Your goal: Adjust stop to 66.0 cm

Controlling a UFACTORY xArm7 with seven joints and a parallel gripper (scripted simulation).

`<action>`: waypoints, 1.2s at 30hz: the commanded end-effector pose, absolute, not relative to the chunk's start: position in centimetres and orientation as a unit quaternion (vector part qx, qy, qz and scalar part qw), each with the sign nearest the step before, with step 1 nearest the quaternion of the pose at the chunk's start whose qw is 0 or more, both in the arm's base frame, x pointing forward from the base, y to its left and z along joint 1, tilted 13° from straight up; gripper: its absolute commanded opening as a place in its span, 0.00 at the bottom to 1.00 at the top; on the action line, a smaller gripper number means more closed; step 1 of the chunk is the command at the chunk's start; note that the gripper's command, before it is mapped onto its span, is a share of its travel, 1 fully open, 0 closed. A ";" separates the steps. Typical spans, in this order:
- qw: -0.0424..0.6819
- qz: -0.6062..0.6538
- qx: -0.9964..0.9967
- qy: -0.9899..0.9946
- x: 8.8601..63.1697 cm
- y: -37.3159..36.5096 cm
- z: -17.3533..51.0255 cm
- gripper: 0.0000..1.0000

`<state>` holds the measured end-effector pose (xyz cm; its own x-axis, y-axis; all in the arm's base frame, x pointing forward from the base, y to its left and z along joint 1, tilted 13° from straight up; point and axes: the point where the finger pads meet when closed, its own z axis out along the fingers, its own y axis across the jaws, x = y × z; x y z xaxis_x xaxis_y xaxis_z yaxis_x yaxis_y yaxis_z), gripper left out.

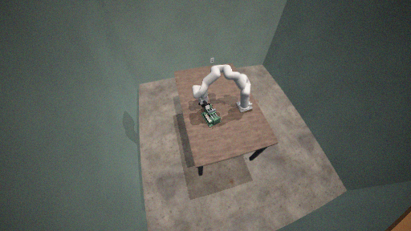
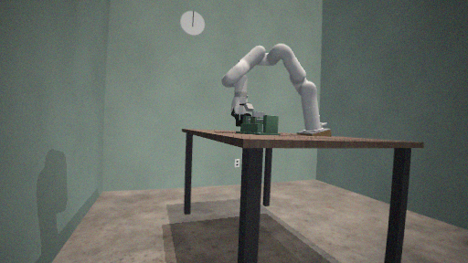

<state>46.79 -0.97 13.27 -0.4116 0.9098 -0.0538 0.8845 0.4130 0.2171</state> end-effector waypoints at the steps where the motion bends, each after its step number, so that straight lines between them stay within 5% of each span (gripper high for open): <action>1: 0.082 0.077 0.536 0.836 46.7 -1.0 13.3 0.06; 36: 0.082 0.077 0.536 0.836 45.6 -1.7 11.9 0.06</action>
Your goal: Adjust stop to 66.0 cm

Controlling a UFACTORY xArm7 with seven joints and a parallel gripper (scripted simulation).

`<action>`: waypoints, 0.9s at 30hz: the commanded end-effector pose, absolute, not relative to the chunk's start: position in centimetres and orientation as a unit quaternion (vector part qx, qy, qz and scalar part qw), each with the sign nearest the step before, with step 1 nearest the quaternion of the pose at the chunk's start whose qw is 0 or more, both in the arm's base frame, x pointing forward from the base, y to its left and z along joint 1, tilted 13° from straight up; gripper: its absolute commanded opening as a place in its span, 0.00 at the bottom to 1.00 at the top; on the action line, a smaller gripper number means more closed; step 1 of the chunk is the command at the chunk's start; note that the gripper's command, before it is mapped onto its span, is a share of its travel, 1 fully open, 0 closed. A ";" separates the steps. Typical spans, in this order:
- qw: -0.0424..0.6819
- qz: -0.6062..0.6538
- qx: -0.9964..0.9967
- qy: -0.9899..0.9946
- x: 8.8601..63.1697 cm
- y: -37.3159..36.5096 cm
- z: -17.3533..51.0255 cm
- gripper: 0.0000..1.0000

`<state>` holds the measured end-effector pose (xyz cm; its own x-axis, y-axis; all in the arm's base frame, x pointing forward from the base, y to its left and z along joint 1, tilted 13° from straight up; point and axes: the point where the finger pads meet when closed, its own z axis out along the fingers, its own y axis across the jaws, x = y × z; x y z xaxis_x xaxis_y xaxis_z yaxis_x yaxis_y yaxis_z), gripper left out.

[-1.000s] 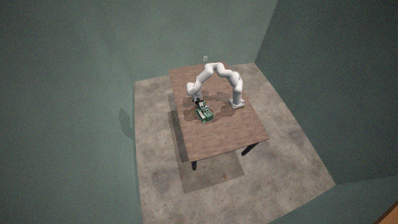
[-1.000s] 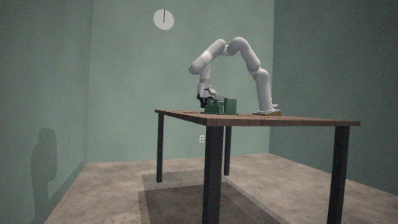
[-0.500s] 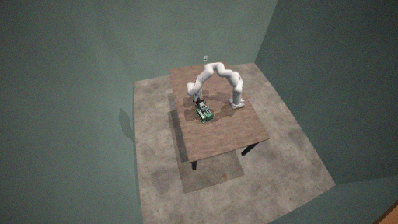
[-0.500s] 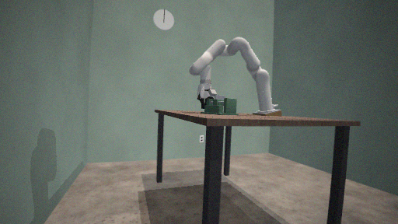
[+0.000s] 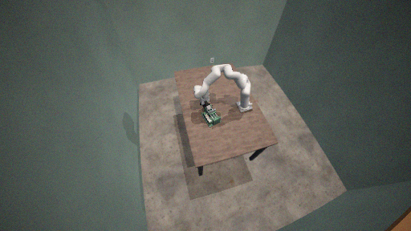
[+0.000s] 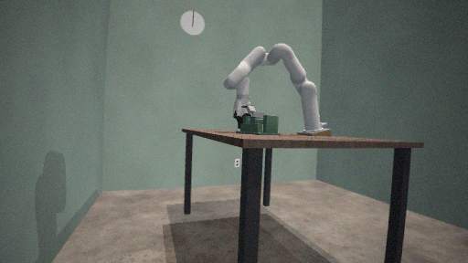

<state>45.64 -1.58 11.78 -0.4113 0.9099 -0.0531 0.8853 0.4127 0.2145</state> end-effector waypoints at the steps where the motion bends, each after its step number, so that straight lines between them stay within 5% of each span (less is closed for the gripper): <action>1: 0.082 0.077 0.536 0.836 45.5 -1.7 11.8 0.06; 27: 0.082 0.077 0.536 0.836 43.3 -2.7 11.7 0.06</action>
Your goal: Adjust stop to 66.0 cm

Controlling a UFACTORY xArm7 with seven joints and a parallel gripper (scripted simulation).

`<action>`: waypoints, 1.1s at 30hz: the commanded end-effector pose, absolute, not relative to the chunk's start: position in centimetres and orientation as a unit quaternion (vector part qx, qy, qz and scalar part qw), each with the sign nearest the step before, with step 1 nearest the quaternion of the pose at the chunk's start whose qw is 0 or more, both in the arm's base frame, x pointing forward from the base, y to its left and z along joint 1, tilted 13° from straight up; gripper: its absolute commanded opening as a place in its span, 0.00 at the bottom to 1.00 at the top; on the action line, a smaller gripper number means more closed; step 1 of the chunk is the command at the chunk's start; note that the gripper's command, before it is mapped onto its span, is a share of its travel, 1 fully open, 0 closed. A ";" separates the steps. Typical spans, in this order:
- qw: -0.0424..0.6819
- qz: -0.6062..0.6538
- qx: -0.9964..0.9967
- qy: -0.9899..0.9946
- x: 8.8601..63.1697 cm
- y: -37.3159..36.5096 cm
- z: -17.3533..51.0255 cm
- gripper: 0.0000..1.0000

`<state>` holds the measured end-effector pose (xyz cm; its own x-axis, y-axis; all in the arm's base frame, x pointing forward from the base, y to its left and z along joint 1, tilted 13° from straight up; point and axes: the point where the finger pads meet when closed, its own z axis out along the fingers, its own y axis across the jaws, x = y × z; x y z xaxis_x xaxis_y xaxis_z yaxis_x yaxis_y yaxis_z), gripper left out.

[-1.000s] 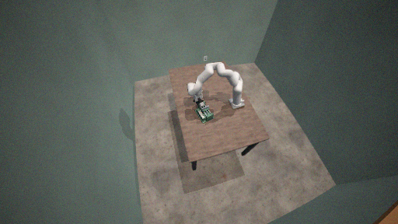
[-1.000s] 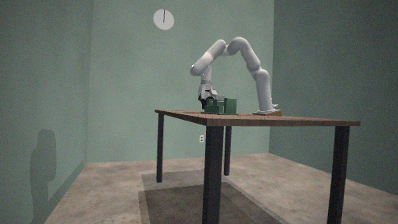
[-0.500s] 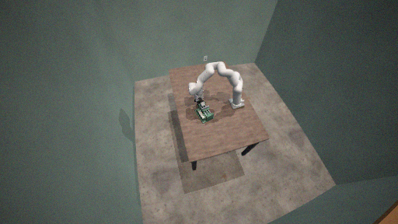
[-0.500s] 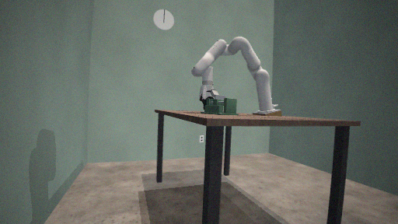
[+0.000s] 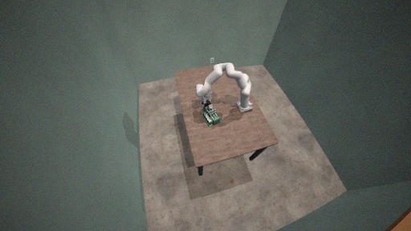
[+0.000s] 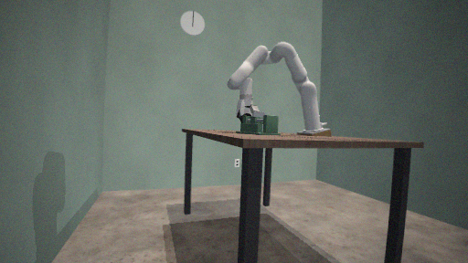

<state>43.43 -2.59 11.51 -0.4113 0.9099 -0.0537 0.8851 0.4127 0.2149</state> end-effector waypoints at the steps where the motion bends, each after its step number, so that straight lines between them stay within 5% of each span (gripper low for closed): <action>1: 0.082 0.077 0.536 0.836 43.3 -2.7 11.7 0.06; 33: 0.082 0.077 0.536 0.836 42.3 -2.9 16.8 0.06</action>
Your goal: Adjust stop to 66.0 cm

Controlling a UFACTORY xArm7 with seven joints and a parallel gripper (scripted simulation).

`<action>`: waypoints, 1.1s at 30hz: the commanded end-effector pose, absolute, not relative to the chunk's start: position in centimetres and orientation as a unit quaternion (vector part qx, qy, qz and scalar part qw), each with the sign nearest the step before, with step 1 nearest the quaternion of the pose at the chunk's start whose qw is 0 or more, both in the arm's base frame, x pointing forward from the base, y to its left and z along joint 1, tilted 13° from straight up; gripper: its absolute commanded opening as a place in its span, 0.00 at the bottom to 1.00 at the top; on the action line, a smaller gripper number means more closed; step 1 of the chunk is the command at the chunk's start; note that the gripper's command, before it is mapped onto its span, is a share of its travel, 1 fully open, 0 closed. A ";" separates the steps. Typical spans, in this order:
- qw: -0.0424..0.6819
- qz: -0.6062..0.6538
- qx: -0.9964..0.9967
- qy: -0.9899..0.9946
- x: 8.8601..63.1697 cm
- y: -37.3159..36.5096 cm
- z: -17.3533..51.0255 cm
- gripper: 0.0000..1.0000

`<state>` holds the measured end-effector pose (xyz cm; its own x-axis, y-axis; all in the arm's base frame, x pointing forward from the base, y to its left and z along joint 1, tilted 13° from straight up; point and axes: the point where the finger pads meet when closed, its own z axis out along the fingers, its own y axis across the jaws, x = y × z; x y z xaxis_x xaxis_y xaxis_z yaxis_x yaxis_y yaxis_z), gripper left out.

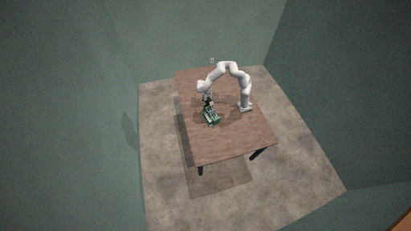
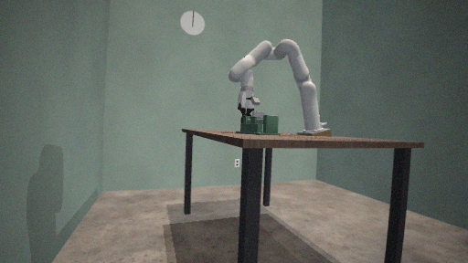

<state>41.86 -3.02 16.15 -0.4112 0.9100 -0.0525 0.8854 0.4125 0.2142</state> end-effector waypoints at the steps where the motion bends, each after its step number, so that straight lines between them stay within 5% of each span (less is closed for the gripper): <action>1: 0.082 0.077 0.536 0.836 42.3 -2.9 16.8 0.06; 33: 0.082 0.077 0.536 0.836 46.8 -0.9 15.6 0.06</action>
<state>46.37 -0.98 16.27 -0.4119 0.9096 -0.0544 0.8840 0.4133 0.2185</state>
